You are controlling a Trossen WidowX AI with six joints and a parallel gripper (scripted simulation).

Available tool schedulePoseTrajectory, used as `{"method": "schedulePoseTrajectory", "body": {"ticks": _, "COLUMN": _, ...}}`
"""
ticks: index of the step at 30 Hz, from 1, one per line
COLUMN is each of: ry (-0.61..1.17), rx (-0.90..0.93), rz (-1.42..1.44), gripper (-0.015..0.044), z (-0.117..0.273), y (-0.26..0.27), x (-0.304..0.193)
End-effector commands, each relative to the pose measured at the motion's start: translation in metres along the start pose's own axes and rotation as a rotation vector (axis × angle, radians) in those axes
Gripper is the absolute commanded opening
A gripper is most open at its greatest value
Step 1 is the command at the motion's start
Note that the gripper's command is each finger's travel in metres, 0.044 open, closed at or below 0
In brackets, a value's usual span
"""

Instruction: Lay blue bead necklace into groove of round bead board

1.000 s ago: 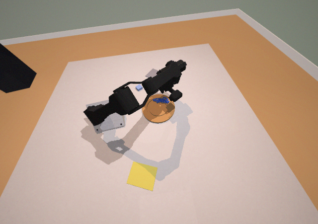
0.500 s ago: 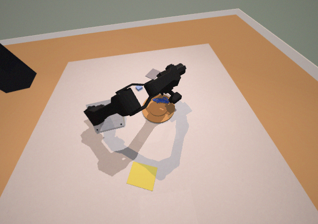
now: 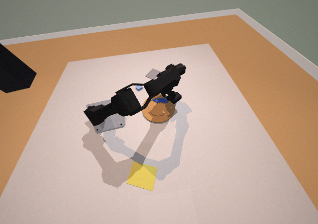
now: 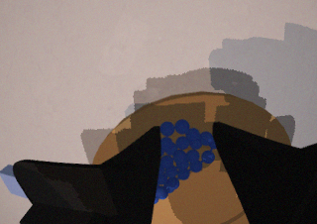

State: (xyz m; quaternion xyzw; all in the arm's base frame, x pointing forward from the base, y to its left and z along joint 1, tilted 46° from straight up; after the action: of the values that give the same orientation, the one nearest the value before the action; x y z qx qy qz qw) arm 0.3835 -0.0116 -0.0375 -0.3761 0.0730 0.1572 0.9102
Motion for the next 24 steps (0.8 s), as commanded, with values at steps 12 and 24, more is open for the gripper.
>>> {"method": "schedulePoseTrajectory", "body": {"ticks": 12, "ry": 0.0, "rx": 0.0, "rz": -0.001, "gripper": 0.0004, "z": 0.0002, "y": -0.0003, "x": 0.0002}}
{"method": "schedulePoseTrajectory", "body": {"ticks": 24, "ry": 0.0, "rx": 0.0, "rz": -0.001, "gripper": 0.0, "z": 0.0002, "y": -0.0003, "x": 0.0002}}
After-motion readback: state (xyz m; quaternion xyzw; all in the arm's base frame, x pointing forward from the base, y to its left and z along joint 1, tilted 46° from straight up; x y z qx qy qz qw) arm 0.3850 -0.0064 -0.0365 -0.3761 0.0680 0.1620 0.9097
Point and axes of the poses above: the point midway between the two fingers, 35 mm back from their tips, its own z axis back along the fingers, its own y axis across the jaws, x = y × z, the point moved 1 cm from there along z, back along the fingers, and after that the axes turned 4 degrees about -z, right-handed, at the moved point
